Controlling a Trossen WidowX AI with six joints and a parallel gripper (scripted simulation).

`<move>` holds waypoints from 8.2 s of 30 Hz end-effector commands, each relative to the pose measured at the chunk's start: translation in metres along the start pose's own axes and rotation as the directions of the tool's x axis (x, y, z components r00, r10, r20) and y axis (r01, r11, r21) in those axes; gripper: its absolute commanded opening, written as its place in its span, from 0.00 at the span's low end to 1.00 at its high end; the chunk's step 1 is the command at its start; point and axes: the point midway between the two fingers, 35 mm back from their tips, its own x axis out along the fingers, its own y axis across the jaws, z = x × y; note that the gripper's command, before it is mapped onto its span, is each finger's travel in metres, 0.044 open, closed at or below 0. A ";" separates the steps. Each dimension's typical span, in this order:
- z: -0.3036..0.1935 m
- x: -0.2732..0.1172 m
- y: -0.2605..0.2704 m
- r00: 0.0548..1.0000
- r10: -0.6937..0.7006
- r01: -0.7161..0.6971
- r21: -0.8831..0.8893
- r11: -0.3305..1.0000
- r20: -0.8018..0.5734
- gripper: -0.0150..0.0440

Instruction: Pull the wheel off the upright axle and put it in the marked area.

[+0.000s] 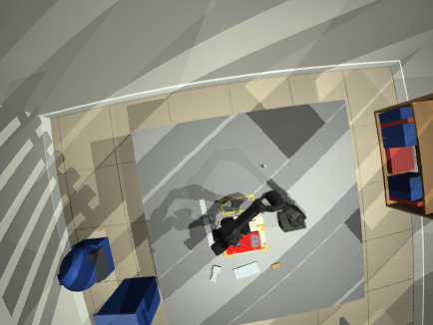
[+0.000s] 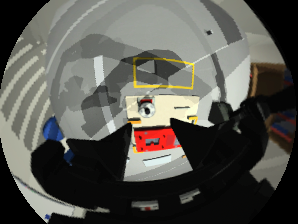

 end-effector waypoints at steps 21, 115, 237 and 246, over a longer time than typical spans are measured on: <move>0.000 0.064 0.003 0.999 0.009 -0.012 0.068 0.998 0.033 0.76; -0.002 0.045 0.003 0.999 0.008 -0.010 0.069 0.998 0.031 0.25; 0.093 0.100 -0.066 0.999 0.007 -0.009 0.066 0.998 0.039 0.25; 0.092 0.096 -0.066 0.999 0.007 -0.009 0.070 0.998 0.035 0.61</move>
